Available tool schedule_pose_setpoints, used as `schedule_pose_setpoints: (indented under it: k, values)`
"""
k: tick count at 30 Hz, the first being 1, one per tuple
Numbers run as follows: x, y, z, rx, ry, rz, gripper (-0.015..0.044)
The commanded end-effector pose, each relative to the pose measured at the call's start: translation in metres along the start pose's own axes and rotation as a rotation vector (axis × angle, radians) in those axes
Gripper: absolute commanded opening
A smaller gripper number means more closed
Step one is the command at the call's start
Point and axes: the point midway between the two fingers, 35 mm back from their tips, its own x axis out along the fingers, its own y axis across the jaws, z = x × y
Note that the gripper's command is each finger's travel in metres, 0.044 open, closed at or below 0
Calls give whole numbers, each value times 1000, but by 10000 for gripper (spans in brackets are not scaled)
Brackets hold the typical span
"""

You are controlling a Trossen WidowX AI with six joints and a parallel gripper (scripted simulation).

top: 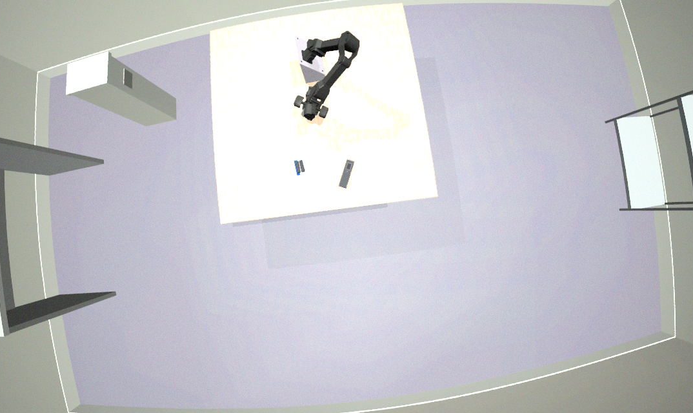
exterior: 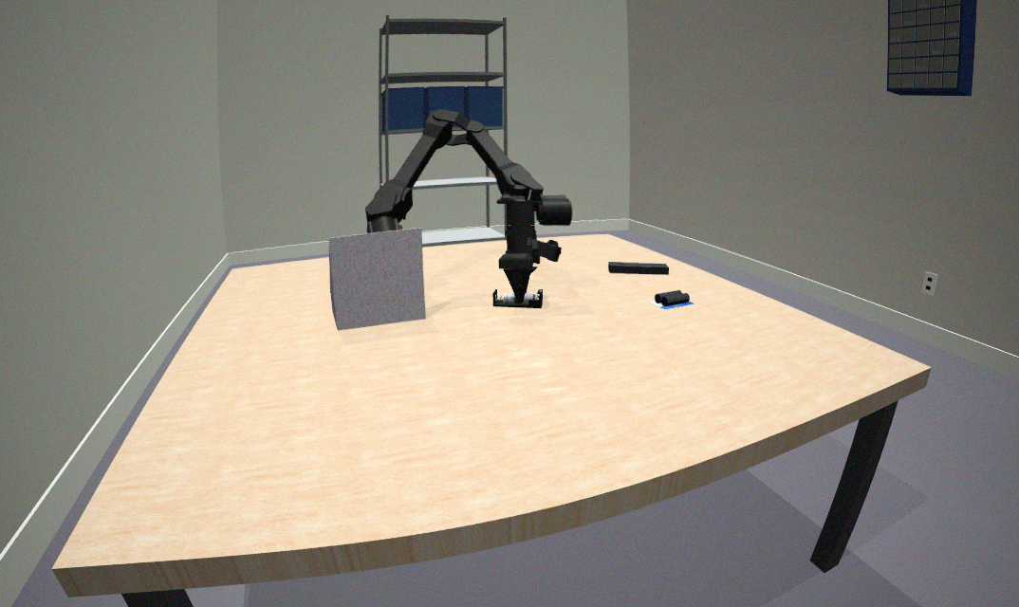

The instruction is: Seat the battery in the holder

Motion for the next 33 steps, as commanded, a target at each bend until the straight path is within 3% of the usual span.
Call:
schedule_pose_setpoints:
  k: [1, 5, 22, 33]
  values:
    - [-1, 1, 3, -9, -7, 0, 64]
    - [-1, 1, 3, -9, -7, 0, 166]
    - [-15, -2, 2, -2, -2, 0, 166]
    - [-86, -17, 1, -1, -4, -3, 440]
